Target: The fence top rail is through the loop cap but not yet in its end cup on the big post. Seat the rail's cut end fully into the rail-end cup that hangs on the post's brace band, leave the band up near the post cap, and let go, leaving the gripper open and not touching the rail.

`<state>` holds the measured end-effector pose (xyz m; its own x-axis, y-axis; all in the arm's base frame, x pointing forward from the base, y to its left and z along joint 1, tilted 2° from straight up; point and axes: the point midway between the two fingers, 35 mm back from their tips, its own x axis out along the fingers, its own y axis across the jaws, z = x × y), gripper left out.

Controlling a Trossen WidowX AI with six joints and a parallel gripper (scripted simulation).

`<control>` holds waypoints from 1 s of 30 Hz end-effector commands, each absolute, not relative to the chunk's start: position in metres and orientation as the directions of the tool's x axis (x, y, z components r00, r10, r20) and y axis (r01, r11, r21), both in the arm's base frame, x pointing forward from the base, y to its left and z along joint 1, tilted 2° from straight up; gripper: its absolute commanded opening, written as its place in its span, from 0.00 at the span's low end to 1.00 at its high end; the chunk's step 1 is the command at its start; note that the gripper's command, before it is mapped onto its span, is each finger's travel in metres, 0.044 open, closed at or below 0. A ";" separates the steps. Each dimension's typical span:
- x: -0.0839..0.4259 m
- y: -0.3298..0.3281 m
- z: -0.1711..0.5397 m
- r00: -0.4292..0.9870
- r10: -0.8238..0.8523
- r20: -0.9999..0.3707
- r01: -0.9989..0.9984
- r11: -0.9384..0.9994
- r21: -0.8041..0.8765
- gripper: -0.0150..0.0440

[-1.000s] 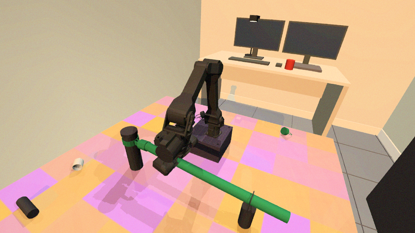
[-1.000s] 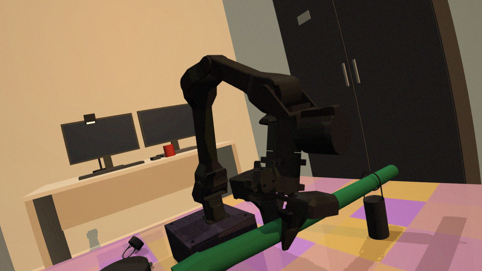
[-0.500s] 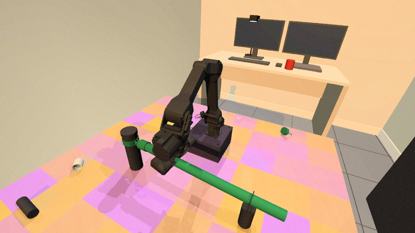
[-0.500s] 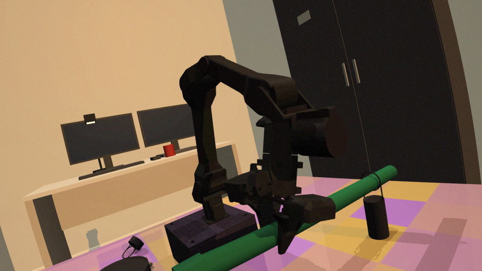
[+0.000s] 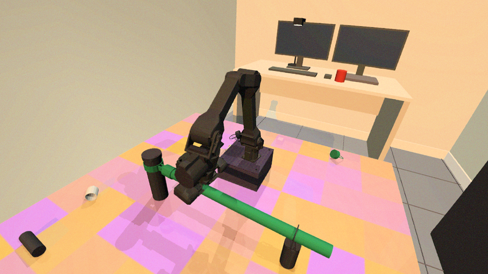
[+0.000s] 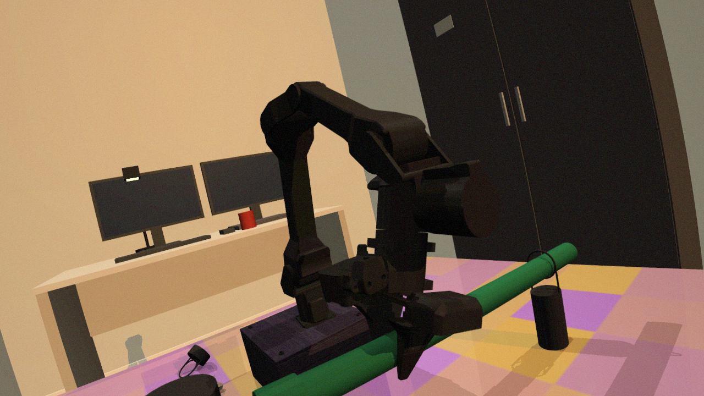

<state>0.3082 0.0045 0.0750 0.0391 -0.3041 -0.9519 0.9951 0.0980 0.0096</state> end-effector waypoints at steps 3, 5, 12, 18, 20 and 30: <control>0.310 -0.005 0.079 0.052 -0.316 -0.947 0.996 0.089 0.025 0.25; 0.310 -0.006 0.079 0.052 -0.316 -0.947 0.996 0.089 0.025 0.25; 0.309 -0.003 0.075 0.039 -0.305 -0.952 0.995 0.097 0.010 0.25; 0.309 -0.003 0.075 0.039 -0.305 -0.952 0.995 0.097 0.010 0.25; 0.309 -0.003 0.075 0.039 -0.305 -0.952 0.995 0.097 0.010 0.30; 0.309 -0.001 0.077 0.039 -0.305 -0.952 0.995 0.097 0.010 0.74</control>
